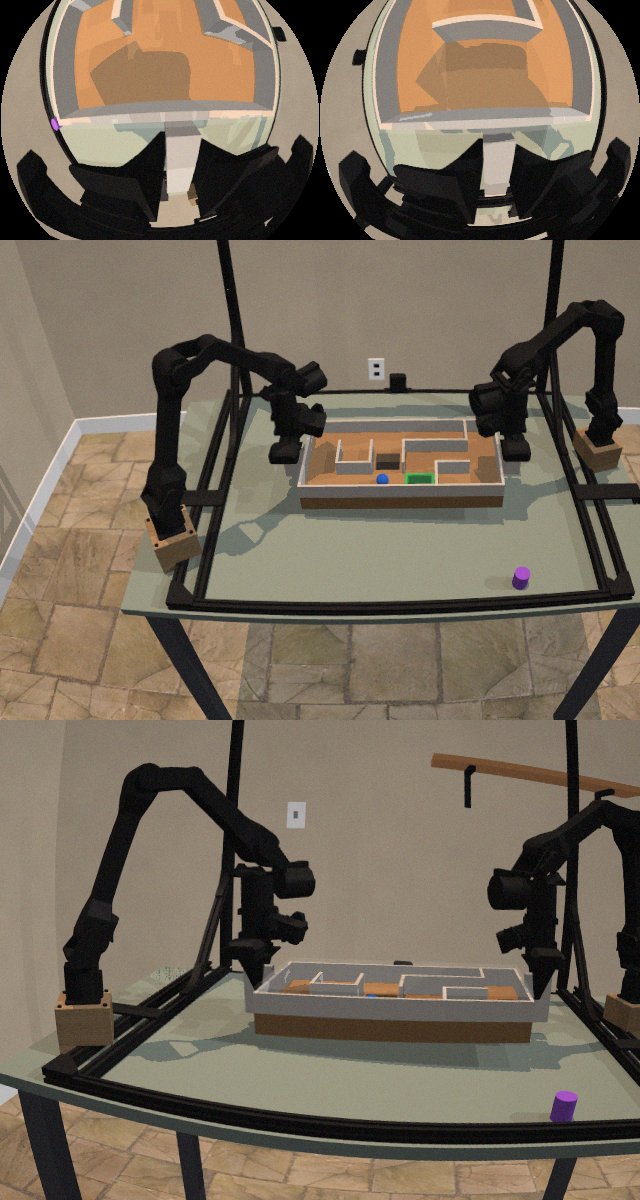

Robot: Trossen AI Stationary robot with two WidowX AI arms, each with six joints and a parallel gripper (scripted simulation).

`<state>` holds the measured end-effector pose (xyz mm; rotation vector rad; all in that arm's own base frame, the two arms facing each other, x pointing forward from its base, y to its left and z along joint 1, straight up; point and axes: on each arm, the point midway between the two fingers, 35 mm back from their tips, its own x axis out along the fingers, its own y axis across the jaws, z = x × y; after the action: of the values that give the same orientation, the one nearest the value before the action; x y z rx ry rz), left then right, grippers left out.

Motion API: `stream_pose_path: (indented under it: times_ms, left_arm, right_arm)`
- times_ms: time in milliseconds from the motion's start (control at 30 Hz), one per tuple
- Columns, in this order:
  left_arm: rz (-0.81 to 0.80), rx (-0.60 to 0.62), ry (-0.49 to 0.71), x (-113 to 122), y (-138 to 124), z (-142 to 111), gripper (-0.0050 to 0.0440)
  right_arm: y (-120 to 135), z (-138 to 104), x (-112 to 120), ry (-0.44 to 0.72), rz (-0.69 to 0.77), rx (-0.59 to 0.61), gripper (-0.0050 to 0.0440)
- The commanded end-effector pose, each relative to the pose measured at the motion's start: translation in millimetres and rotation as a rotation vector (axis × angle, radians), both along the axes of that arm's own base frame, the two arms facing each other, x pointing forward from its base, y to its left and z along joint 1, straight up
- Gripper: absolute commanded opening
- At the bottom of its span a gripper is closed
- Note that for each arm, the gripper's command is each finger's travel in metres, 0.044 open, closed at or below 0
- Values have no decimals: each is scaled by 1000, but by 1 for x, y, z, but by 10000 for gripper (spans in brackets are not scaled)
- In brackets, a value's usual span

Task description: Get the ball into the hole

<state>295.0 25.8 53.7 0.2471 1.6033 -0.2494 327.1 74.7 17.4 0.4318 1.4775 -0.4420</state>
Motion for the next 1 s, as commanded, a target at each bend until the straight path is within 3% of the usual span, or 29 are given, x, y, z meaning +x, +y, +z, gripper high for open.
stream_pose_path:
  times_ms: [0,467,967]
  left_arm:
    - [1,-4,6,1,0,1,20]
    - [1,-20,-93,-3,1,-24,20]
    - [1,-20,-86,-3,1,-22,20]
  right_arm:
    - [0,2,-3,-6,2,5,20]
    - [-1,27,1,86,1,45,20]
    - [-1,25,1,79,1,43,20]
